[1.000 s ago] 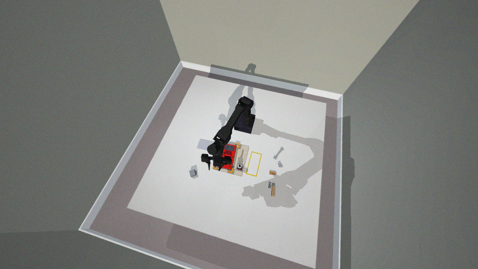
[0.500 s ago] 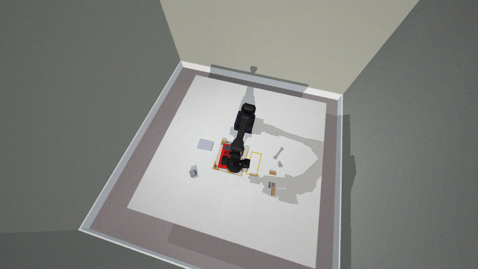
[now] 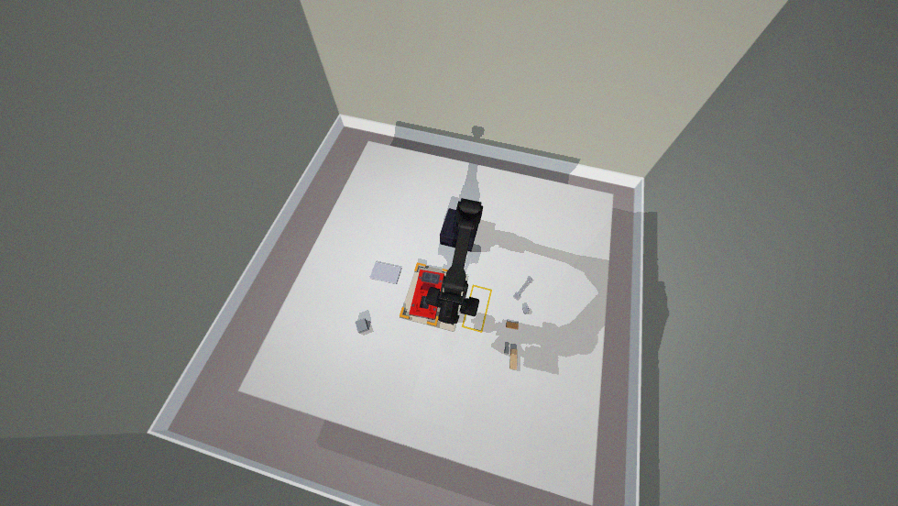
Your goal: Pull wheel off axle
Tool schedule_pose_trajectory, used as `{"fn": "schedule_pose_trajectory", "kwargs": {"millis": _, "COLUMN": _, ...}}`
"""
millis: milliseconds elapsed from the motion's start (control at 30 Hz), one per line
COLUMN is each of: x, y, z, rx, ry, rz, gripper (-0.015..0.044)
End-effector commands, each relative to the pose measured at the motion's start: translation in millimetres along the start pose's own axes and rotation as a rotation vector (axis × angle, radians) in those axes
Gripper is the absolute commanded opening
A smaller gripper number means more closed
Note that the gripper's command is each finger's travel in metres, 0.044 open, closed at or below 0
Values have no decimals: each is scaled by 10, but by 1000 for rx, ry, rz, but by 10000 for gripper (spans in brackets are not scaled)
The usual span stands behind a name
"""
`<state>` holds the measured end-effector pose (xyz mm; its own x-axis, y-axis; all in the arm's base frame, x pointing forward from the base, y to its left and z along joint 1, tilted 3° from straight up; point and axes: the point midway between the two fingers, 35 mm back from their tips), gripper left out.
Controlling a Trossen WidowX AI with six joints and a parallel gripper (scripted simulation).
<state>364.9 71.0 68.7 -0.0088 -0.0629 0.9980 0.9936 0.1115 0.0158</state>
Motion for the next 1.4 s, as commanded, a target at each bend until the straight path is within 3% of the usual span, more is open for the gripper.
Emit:
{"fn": "schedule_pose_trajectory", "kwargs": {"millis": 0, "x": -8, "y": -5, "z": -65, "rx": -2, "ry": -8, "rz": 7, "gripper": 300}}
{"fn": "schedule_pose_trajectory", "kwargs": {"millis": 167, "x": -125, "y": 6, "z": -65, "rx": -2, "ry": -7, "rz": 7, "gripper": 300}}
{"fn": "schedule_pose_trajectory", "kwargs": {"millis": 500, "x": -722, "y": -26, "z": -77, "rx": -2, "ry": -7, "rz": 7, "gripper": 300}}
{"fn": "schedule_pose_trajectory", "kwargs": {"millis": 700, "x": -752, "y": -35, "z": -79, "rx": -2, "ry": -7, "rz": 7, "gripper": 300}}
{"fn": "schedule_pose_trajectory", "kwargs": {"millis": 833, "x": -718, "y": -38, "z": -71, "rx": 0, "ry": -3, "rz": 12, "gripper": 195}}
{"fn": "schedule_pose_trajectory", "kwargs": {"millis": 1100, "x": -718, "y": -38, "z": -71, "rx": 0, "ry": -3, "rz": 12, "gripper": 142}}
{"fn": "schedule_pose_trajectory", "kwargs": {"millis": 1267, "x": -710, "y": -38, "z": -71, "rx": 0, "ry": -3, "rz": 11, "gripper": 10}}
{"fn": "schedule_pose_trajectory", "kwargs": {"millis": 1367, "x": -700, "y": -37, "z": -71, "rx": 0, "ry": -3, "rz": 11, "gripper": 0}}
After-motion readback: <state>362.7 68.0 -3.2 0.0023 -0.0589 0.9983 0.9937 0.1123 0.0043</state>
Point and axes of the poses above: the point midway between the two fingers, 35 mm back from their tips, its own x axis back along the fingers, its own z axis across the jaws, y = z × x, and after that the axes turned 1 degree about x, right-handed
